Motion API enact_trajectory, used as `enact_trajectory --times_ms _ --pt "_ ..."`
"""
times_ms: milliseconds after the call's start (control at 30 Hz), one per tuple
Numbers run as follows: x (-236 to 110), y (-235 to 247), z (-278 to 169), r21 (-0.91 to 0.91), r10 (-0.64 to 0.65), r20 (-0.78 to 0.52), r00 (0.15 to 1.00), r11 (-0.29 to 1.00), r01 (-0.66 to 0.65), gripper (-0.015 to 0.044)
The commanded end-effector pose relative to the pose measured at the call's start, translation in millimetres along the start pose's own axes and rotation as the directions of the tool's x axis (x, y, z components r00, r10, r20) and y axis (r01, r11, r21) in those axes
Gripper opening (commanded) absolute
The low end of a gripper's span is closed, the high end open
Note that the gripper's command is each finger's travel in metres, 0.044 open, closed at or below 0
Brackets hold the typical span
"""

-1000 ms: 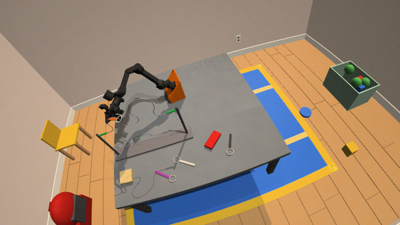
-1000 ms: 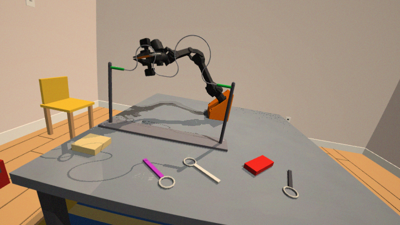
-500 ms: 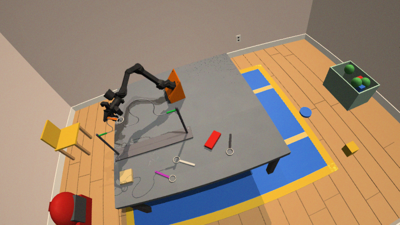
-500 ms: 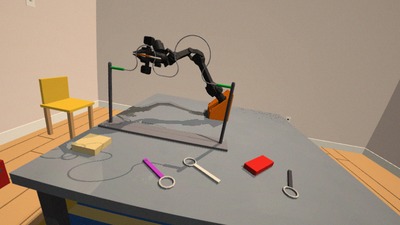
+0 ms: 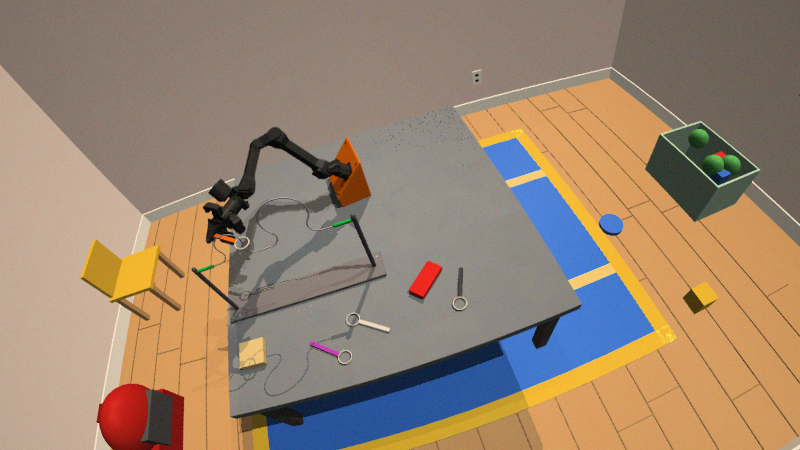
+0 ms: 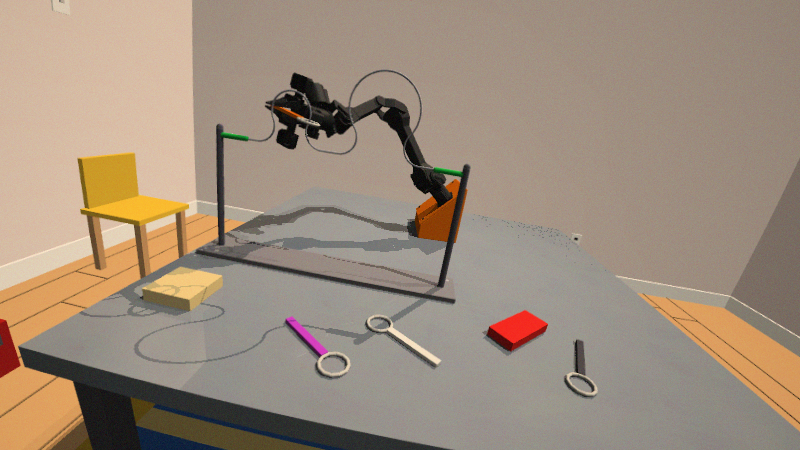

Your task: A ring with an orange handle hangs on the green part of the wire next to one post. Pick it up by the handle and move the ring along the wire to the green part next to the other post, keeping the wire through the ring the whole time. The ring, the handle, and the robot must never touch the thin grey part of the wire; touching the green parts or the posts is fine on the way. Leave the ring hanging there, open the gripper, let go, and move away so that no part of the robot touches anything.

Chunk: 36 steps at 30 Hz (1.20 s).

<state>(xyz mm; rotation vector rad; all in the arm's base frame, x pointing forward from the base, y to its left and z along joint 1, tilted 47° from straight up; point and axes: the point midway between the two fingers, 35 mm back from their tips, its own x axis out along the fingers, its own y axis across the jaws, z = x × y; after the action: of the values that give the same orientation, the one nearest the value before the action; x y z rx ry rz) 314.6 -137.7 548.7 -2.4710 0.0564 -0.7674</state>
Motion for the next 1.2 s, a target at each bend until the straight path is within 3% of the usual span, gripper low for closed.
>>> enact_trajectory --times_ms 0,633,1167 --pt "1.0 5.7 0.9 0.001 0.001 0.004 1.0 1.0 -0.001 -0.015" --pt "-2.4 53.6 5.8 0.251 0.144 0.018 0.989 0.957 -0.144 -0.015" --pt "-15.1 101.1 27.3 0.534 0.306 0.086 0.948 0.789 -0.303 -0.015"
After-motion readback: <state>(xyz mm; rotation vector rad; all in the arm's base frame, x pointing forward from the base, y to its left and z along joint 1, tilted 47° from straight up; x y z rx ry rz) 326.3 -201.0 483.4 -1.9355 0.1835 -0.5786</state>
